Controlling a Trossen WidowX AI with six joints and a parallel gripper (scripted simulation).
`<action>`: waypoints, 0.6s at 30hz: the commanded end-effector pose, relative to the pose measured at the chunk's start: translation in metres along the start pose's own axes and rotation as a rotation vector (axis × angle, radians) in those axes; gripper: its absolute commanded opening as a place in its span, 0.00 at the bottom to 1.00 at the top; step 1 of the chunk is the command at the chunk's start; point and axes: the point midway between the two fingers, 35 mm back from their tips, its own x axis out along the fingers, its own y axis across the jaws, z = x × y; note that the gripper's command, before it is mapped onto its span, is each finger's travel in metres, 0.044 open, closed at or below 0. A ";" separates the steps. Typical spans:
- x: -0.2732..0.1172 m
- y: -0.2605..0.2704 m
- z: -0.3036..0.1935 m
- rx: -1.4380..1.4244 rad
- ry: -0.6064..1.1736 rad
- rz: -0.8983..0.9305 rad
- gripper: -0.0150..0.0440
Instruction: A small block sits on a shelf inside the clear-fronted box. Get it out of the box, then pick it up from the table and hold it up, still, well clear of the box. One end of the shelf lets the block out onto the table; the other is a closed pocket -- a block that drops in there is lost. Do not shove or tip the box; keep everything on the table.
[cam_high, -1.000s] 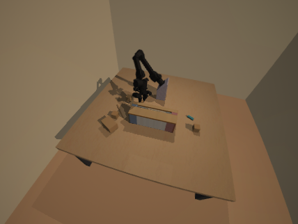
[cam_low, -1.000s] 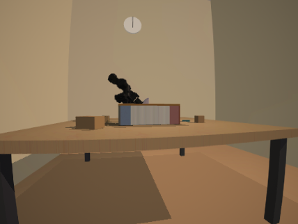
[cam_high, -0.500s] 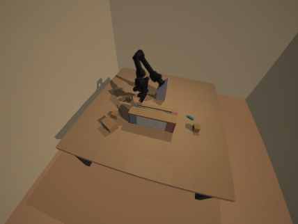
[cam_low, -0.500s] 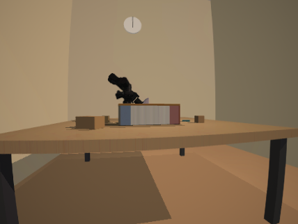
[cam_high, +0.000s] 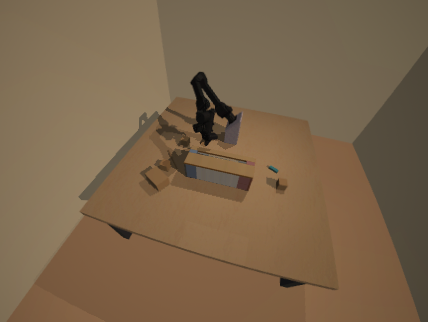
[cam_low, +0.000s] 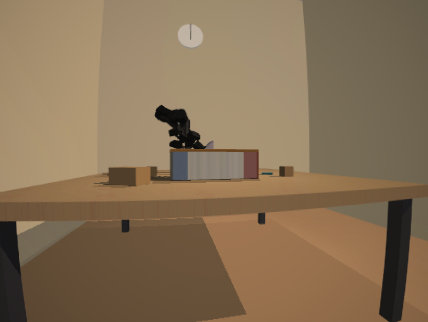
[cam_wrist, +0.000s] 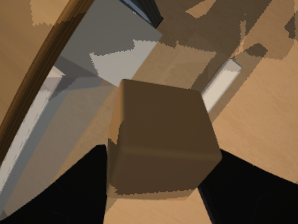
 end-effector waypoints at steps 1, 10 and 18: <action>-0.003 -0.001 0.000 -0.159 -0.006 -0.009 0.25; -0.010 -0.001 -0.002 -0.524 -0.012 -0.025 0.25; -0.017 -0.002 -0.003 -0.849 -0.016 -0.041 0.25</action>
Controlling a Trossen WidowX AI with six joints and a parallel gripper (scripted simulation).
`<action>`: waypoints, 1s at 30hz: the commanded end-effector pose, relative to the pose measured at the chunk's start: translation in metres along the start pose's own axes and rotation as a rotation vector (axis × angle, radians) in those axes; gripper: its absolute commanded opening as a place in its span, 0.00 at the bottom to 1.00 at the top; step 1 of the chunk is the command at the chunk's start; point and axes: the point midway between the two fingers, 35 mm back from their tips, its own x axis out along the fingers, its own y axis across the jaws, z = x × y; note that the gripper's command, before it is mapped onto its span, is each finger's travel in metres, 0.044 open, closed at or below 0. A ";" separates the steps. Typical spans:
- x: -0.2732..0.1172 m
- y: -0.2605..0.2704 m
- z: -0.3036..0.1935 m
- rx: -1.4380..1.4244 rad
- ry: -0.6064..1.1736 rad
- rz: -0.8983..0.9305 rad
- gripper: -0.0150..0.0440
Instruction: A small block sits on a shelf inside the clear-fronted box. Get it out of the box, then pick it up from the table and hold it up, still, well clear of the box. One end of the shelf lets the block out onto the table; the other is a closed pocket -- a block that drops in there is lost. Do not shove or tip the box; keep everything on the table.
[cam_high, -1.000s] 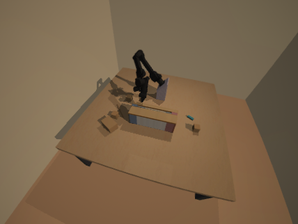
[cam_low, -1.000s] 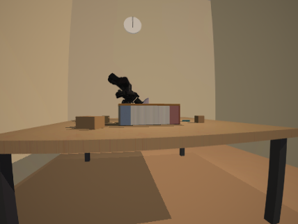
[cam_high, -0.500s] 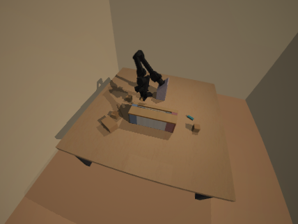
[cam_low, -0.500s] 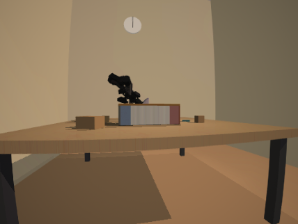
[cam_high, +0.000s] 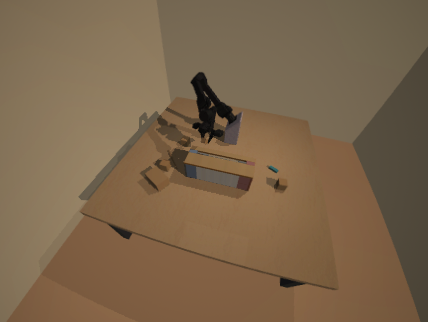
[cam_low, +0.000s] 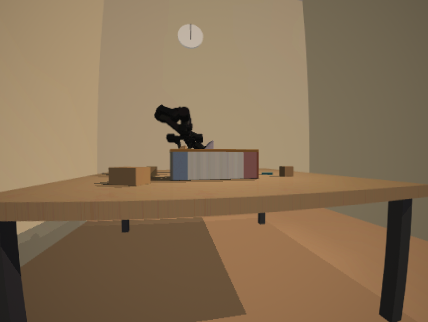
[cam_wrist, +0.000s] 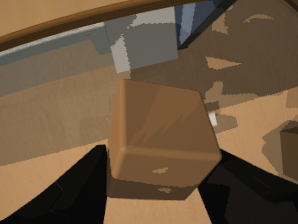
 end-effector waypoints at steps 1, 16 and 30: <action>-0.003 -0.001 0.000 -0.159 -0.002 -0.012 0.25; -0.015 -0.002 -0.002 -0.768 0.003 -0.047 0.25; -0.027 -0.004 -0.003 -1.337 0.021 -0.085 0.25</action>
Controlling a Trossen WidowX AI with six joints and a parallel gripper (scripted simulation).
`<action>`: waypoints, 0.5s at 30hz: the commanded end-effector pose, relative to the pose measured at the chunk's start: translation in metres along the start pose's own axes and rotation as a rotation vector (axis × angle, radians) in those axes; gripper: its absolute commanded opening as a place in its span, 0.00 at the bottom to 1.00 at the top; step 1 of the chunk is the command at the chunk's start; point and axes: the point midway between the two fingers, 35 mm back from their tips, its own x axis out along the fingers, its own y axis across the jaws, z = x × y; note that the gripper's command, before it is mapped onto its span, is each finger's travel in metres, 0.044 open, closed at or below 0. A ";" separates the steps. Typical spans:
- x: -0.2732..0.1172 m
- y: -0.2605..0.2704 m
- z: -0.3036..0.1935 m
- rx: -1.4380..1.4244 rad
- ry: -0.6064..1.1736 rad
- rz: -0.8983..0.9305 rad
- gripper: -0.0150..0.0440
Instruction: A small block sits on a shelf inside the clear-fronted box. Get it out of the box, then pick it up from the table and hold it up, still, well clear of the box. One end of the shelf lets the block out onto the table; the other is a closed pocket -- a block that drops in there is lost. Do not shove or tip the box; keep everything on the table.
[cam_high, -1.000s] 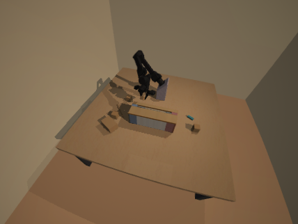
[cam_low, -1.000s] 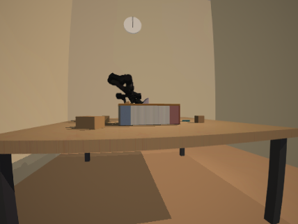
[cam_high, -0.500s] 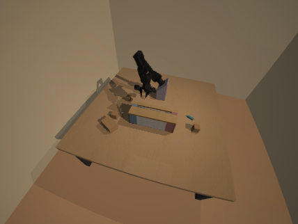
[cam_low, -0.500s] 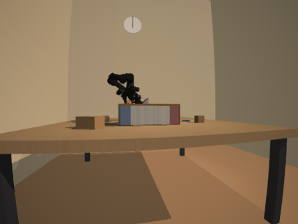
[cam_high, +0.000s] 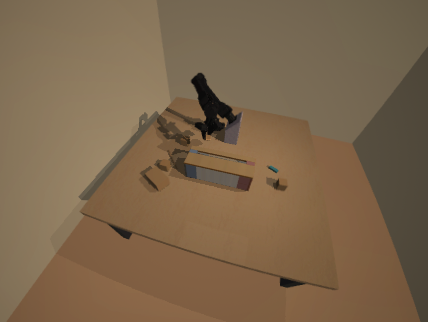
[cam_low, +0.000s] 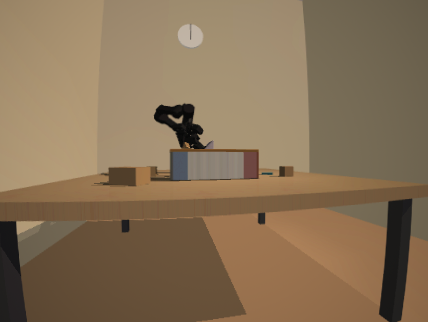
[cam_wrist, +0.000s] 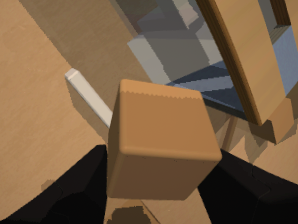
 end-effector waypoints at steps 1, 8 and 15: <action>-0.003 -0.001 -0.002 -0.160 0.010 -0.011 0.25; -0.009 -0.001 -0.003 -0.444 0.026 -0.024 0.25; -0.015 -0.002 -0.005 -0.728 0.046 -0.035 0.25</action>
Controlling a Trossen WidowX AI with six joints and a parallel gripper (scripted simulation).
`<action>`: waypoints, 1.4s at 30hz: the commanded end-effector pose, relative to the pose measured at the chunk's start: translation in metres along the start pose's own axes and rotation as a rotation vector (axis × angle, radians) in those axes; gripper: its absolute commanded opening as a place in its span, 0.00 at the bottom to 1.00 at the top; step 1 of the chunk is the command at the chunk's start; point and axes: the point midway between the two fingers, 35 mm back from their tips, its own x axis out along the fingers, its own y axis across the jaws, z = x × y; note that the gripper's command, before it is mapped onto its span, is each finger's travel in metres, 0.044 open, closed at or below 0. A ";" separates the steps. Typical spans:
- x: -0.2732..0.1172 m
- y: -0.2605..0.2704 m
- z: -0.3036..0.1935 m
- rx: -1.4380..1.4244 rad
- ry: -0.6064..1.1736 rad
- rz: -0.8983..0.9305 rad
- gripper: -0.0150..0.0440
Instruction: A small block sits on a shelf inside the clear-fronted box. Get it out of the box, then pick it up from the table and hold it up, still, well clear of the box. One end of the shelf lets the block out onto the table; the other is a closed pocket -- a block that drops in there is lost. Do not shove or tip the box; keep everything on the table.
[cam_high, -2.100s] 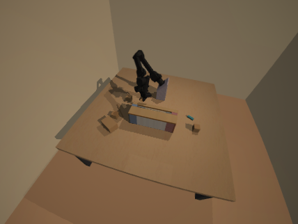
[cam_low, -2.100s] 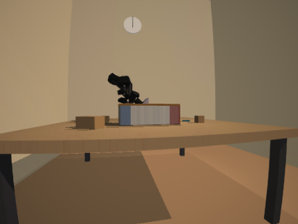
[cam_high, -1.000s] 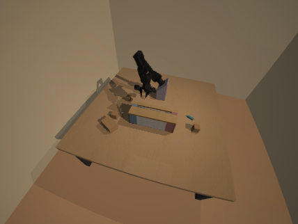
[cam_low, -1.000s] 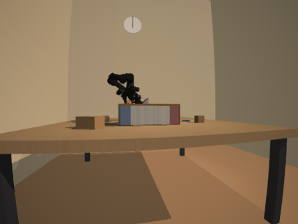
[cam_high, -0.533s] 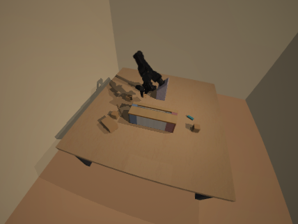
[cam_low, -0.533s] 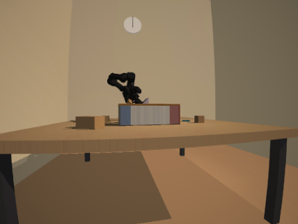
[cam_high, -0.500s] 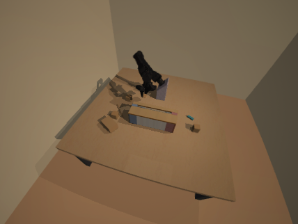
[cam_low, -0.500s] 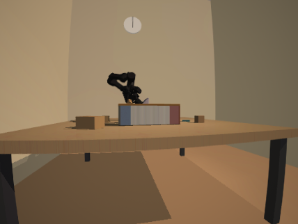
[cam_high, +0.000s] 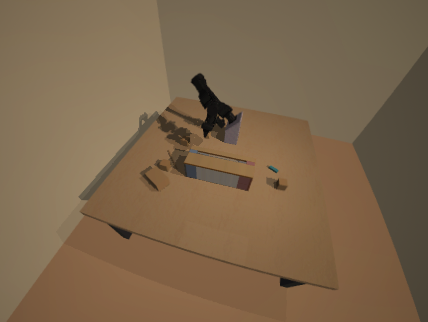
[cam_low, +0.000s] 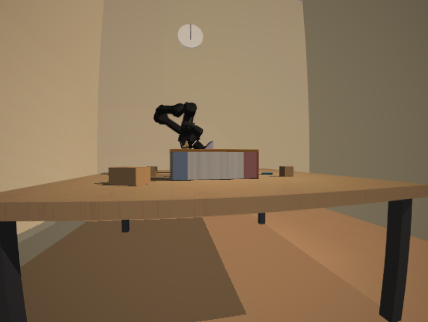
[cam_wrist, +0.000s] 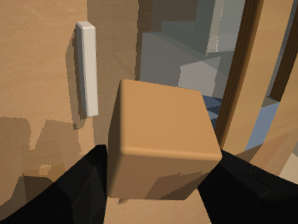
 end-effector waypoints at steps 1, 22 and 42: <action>-0.003 0.000 -0.002 -0.160 0.016 -0.006 0.25; -0.020 0.000 -0.009 -0.983 0.090 -0.009 0.25; -0.020 0.000 -0.009 -0.990 0.091 -0.009 0.25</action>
